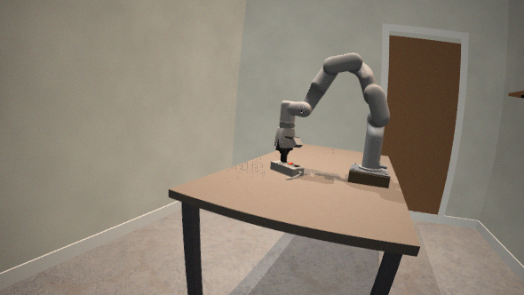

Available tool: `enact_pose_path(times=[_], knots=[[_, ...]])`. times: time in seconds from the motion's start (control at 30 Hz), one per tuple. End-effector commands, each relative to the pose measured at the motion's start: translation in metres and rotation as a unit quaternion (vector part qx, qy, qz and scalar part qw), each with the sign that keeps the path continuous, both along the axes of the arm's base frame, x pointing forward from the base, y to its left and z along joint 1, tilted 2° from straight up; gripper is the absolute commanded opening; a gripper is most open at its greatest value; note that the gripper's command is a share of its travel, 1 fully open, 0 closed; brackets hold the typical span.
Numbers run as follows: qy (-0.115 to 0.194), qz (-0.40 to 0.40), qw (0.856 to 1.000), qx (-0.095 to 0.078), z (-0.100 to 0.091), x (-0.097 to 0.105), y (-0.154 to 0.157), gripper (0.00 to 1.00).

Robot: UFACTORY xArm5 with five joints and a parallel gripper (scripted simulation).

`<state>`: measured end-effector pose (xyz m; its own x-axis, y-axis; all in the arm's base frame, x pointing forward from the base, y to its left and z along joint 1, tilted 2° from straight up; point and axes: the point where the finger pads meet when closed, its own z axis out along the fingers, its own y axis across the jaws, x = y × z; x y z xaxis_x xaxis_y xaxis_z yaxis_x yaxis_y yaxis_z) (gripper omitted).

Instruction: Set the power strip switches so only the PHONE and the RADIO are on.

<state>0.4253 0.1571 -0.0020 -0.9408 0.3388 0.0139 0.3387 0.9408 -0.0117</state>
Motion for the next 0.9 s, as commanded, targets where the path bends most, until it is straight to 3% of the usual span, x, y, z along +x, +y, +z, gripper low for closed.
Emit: enact_pose_path(times=[0.0,0.43,0.87], knots=[[0.000,0.000,1.000,0.000,0.000,0.000,0.000,0.00],[0.000,0.000,1.000,0.000,0.001,0.000,0.000,0.00],[0.000,0.000,1.000,0.000,0.028,0.000,0.001,0.00]])
